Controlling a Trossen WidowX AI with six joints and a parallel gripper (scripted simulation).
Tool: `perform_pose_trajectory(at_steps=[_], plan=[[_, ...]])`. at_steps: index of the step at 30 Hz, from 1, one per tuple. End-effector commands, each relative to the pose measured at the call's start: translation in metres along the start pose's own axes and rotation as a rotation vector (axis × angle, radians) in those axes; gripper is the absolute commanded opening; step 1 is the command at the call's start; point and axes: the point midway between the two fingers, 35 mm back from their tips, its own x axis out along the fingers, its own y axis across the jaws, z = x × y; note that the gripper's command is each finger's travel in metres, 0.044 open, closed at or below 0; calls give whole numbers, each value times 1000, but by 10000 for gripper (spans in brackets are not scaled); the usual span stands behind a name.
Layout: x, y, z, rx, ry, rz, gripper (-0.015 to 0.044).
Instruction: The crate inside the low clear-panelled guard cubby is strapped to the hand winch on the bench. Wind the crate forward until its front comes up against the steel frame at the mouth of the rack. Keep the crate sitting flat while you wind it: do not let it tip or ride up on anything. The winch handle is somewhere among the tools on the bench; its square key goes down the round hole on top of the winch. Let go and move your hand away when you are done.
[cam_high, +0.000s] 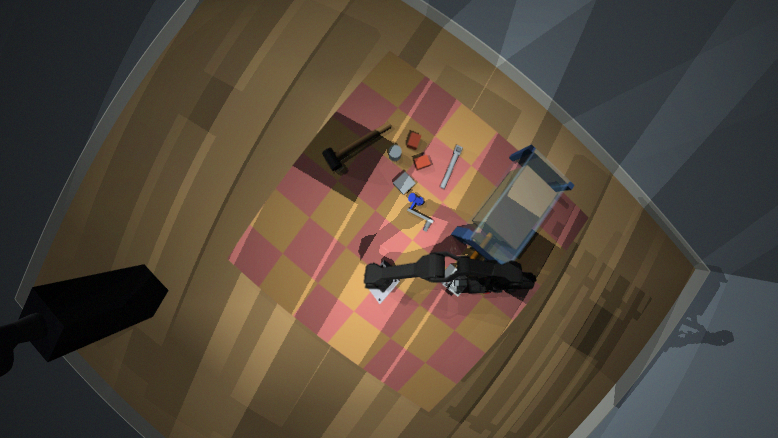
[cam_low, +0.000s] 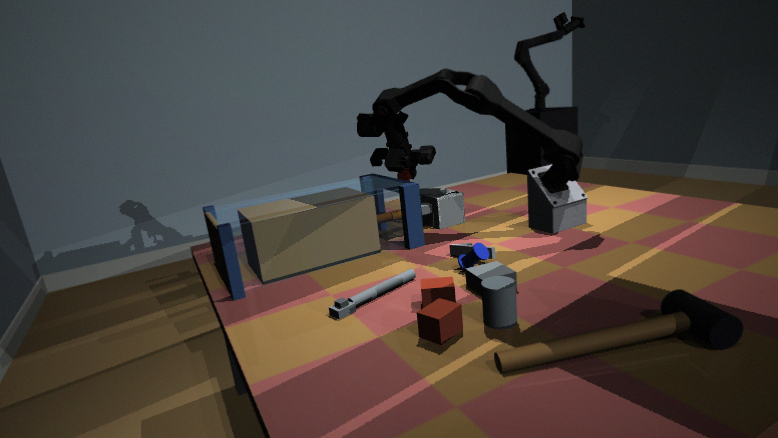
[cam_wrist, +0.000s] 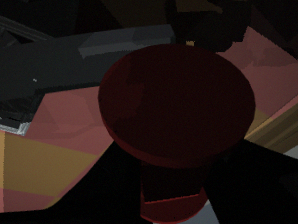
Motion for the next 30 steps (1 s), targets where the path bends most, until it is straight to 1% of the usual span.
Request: perform_pose_trajectory(at_steps=[1,30], plan=[[-6,3,19,-12,-30,5,0],[-20,17,48,-13,-32,7,0]])
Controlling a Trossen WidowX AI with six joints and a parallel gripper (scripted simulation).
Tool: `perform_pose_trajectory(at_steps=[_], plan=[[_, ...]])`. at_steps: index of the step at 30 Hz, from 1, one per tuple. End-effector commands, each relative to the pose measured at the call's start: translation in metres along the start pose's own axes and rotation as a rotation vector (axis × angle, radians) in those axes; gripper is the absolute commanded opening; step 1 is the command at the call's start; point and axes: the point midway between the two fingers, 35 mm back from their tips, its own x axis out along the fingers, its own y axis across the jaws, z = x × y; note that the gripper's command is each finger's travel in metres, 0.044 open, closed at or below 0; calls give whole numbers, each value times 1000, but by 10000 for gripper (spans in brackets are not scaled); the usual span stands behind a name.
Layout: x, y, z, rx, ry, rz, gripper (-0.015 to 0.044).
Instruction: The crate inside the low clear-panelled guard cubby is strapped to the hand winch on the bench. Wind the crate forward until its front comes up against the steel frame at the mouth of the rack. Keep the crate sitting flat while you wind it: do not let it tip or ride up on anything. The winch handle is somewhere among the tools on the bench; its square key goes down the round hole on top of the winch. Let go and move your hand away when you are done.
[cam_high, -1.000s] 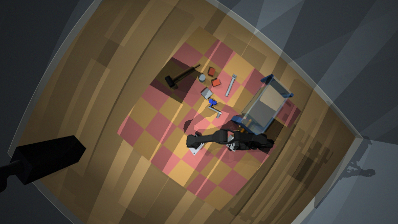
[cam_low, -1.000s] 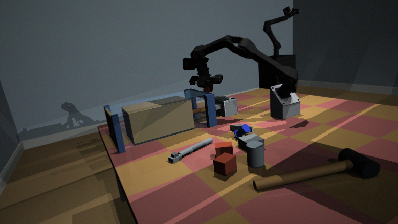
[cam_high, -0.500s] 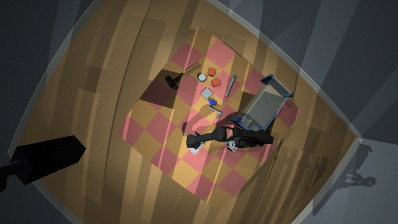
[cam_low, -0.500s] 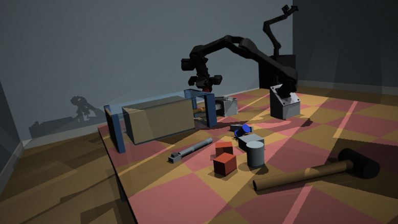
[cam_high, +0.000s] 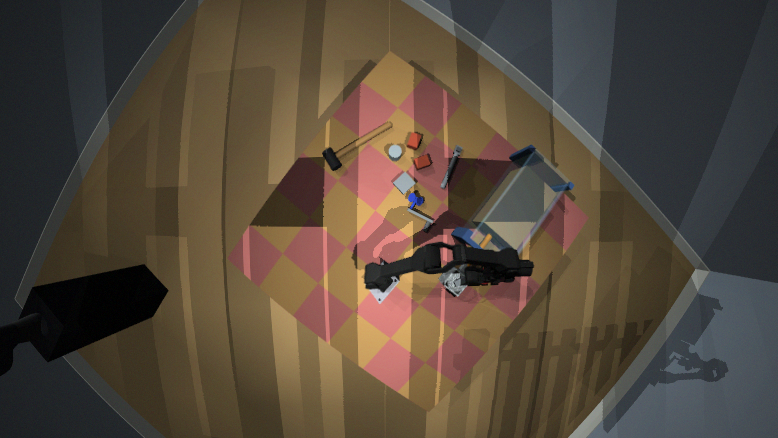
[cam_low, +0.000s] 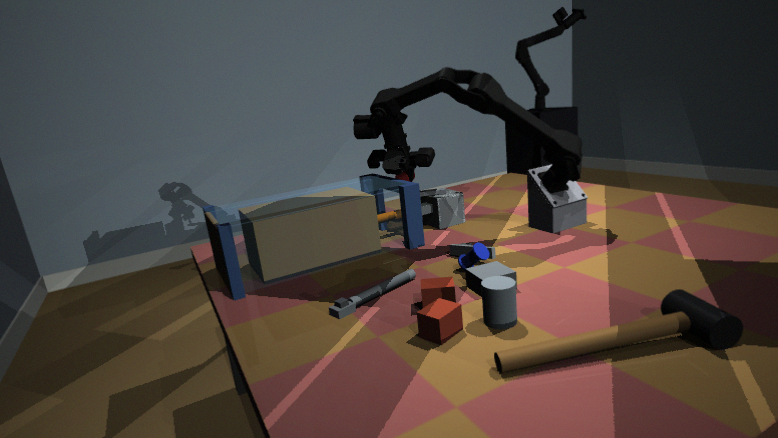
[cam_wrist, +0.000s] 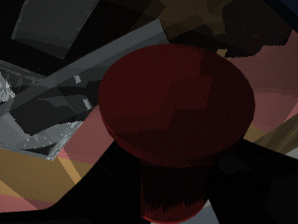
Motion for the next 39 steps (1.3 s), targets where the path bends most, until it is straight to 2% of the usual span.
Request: perform_pose_trajectory(at_steps=[1,39], plan=[[-3,7,13,-3,-22,14,0],[-16,40,41,-4,-24,17,0]])
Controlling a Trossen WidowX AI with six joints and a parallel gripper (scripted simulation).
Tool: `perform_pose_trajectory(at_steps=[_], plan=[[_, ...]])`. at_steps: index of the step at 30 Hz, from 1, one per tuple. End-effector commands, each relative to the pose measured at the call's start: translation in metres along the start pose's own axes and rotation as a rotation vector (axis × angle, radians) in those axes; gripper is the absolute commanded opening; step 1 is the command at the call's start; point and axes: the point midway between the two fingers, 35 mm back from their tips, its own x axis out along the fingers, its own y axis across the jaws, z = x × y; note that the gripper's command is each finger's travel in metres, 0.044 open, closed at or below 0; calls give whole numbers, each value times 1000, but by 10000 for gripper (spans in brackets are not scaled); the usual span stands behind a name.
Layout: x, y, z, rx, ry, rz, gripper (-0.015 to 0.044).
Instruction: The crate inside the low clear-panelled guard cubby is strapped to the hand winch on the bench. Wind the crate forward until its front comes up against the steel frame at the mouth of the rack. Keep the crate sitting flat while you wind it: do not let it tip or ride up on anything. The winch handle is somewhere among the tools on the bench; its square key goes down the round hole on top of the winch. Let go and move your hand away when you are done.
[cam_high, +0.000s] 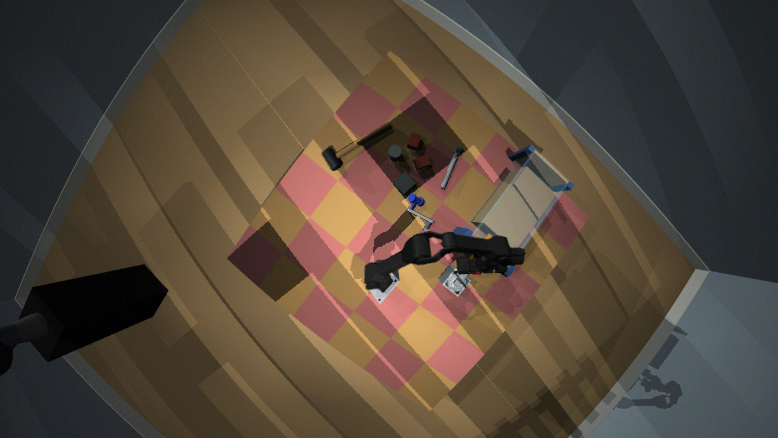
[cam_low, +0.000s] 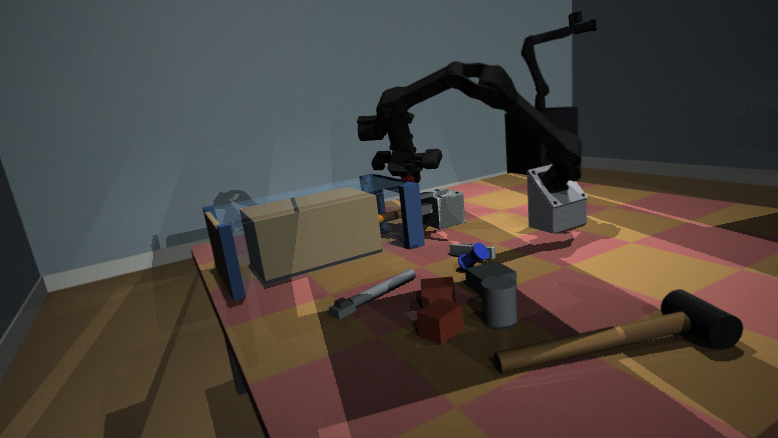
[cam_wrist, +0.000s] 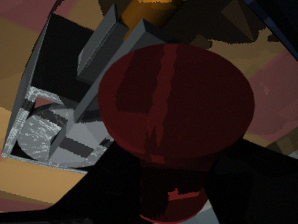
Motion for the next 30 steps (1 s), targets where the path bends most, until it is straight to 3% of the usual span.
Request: perform_pose_trajectory(at_steps=[1,30], plan=[[-1,9,8,0,-13,20,0],[-6,42,18,0,-14,23,0]])
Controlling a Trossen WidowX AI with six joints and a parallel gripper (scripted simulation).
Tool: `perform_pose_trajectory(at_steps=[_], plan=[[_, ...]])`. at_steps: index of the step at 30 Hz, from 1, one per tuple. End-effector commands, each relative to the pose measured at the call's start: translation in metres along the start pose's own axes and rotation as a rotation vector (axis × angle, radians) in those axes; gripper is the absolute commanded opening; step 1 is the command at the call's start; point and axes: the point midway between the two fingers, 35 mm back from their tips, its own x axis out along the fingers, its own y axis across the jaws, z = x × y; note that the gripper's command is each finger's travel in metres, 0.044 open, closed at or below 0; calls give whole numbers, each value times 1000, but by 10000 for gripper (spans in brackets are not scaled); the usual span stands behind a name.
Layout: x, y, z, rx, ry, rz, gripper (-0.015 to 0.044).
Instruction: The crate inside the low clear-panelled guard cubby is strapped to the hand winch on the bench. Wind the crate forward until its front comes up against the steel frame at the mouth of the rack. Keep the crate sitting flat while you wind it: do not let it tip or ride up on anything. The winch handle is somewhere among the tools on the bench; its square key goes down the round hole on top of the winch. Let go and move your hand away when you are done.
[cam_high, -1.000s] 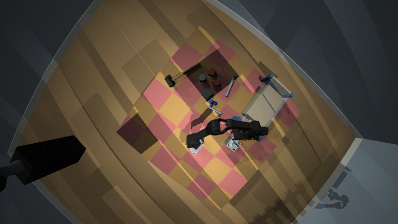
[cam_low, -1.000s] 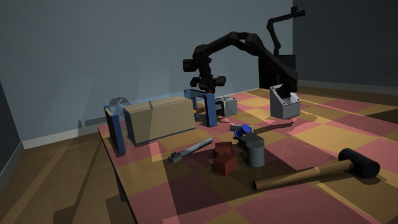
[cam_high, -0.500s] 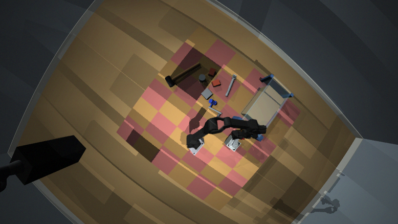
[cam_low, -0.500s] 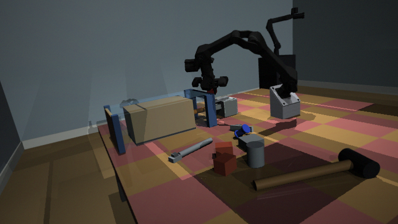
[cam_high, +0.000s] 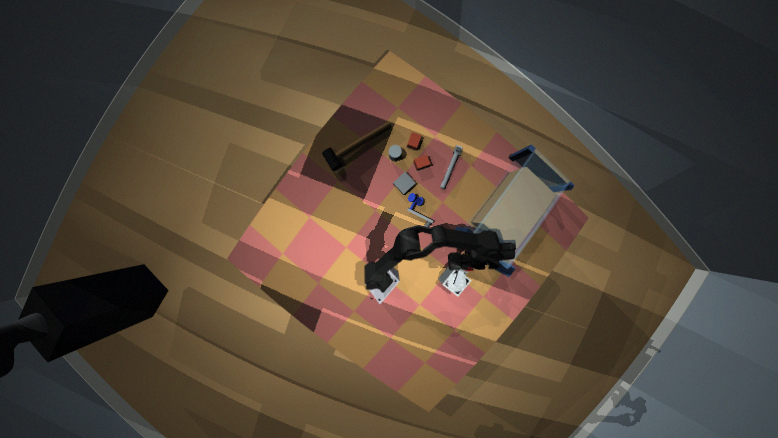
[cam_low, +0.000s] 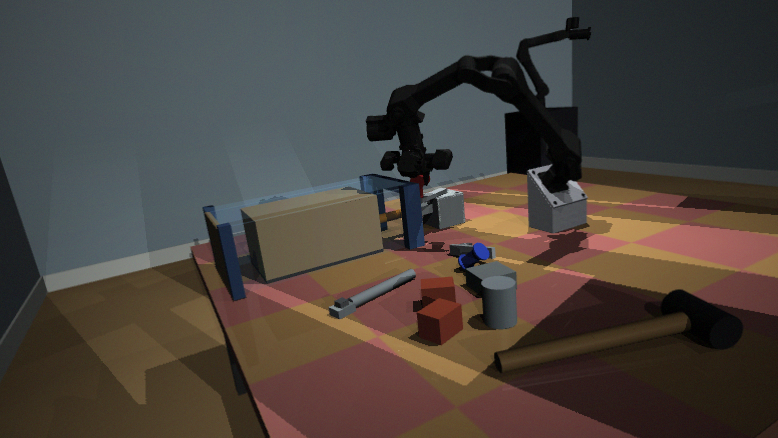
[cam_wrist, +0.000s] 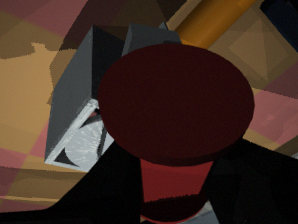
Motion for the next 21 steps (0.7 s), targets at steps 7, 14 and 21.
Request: perform_pose_trajectory(at_steps=[7,14,21], plan=[[0,17,5,0,-6,23,0],[0,26,5,0,-6,24,0],[0,34,4,0,-6,24,0]])
